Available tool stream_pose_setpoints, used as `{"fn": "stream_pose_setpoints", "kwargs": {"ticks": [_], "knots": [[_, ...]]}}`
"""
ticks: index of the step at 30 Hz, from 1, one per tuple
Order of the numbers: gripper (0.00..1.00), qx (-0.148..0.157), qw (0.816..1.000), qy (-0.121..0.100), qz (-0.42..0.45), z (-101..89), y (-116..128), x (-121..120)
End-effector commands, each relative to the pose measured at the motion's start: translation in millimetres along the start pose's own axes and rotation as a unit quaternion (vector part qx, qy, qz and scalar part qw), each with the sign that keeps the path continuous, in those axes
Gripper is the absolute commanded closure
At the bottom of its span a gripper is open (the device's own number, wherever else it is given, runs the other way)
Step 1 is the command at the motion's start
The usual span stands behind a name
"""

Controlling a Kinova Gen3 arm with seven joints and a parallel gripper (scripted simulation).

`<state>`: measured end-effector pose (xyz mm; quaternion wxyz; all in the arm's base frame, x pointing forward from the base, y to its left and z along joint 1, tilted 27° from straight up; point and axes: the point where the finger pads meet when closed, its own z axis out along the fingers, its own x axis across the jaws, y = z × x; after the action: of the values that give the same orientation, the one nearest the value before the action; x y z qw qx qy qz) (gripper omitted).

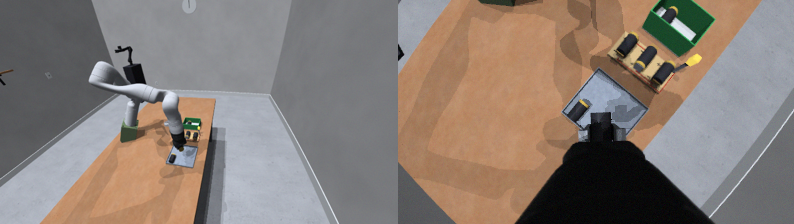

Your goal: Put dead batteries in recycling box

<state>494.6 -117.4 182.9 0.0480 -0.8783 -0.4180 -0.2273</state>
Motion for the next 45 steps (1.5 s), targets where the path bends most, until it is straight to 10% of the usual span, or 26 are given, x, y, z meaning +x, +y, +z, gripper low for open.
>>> {"fn": "stream_pose_setpoints", "kwargs": {"ticks": [1, 45], "knots": [[0.43, -0.001, 1.0, 0.0, 0.005, -0.9, 0.6, -0.2], [0.43, -0.001, 0.954, 0.0, 0.3, -0.9, 0.6, -0.1]]}}
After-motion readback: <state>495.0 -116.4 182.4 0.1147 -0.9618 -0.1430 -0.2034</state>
